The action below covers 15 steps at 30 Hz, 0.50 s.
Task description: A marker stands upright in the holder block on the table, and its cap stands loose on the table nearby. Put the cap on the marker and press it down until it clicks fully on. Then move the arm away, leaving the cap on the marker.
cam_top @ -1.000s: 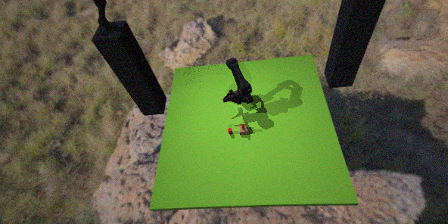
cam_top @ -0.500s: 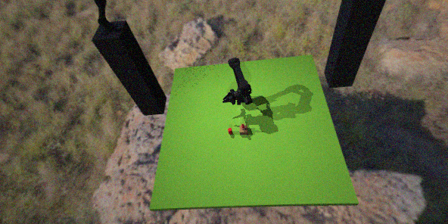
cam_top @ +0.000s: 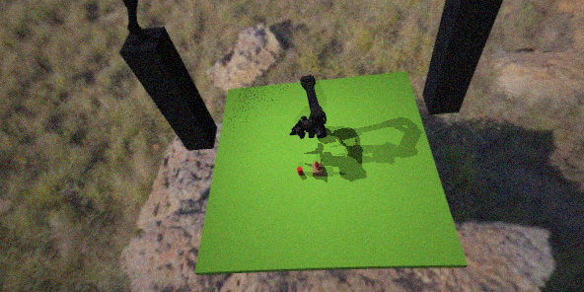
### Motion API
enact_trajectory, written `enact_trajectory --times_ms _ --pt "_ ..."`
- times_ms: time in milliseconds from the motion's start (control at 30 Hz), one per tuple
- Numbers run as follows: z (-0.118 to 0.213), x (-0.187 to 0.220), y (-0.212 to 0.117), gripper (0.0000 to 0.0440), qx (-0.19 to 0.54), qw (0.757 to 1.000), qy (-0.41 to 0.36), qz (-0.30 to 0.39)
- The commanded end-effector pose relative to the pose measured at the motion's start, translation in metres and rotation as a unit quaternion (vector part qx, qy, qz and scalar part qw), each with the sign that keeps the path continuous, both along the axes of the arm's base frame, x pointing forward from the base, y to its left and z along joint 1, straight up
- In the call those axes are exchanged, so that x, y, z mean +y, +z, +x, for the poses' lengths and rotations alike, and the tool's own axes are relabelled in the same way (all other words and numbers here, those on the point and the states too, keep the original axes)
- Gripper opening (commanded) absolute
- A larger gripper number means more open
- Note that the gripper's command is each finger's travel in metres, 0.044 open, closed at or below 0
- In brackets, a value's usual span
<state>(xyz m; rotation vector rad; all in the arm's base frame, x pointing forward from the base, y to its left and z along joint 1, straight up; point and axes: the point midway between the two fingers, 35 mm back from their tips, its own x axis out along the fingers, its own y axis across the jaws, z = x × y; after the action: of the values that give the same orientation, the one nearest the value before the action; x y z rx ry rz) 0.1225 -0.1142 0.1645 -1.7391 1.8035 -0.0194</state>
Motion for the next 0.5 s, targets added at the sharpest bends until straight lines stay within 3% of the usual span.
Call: enact_trajectory --times_ms 0,467 --pt "0.0028 0.0003 -0.0009 0.0268 0.009 1.000 -0.012 0.018" --pt "0.0127 -0.0005 -0.0049 0.0281 0.034 0.995 -0.057 0.081"
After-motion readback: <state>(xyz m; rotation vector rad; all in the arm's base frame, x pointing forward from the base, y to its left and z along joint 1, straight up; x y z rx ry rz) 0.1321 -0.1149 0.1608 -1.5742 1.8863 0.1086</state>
